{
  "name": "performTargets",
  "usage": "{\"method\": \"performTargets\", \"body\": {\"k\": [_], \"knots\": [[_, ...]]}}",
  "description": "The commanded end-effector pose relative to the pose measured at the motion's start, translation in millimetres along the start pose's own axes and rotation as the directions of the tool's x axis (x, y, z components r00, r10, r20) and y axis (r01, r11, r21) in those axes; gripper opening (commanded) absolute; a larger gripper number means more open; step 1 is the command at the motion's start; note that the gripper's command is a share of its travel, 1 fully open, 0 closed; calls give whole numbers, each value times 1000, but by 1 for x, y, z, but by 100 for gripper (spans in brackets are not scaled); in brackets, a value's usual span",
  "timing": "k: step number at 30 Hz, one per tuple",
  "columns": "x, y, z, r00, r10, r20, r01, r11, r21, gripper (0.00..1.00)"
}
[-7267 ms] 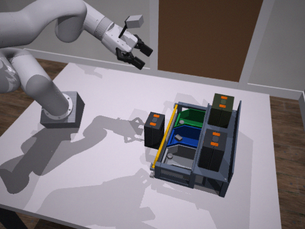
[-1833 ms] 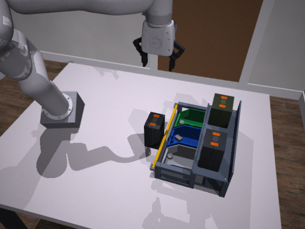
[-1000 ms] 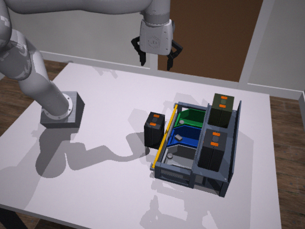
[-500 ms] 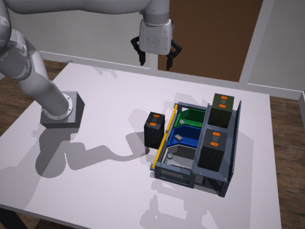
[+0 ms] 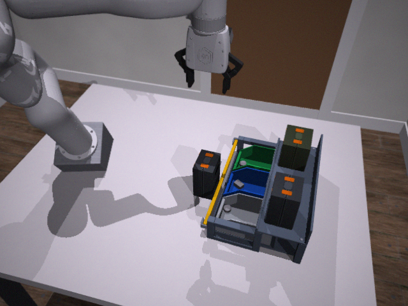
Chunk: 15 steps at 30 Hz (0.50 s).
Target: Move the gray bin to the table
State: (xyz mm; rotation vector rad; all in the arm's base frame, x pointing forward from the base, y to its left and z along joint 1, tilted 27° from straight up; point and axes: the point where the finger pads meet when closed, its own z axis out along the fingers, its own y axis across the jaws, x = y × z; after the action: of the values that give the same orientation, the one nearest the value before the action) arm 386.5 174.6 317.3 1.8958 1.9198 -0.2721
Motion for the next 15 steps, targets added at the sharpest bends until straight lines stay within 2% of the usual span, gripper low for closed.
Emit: {"method": "performTargets", "body": {"k": [1, 7, 12, 15], "knots": [[0, 1, -1, 1000, 1, -2, -1, 1000, -3, 100], [0, 1, -1, 1000, 1, -2, -1, 1000, -3, 100], [0, 0, 49, 1000, 1, -2, -1, 1000, -3, 100], [0, 0, 49, 1000, 1, -2, -1, 1000, -3, 100]]}}
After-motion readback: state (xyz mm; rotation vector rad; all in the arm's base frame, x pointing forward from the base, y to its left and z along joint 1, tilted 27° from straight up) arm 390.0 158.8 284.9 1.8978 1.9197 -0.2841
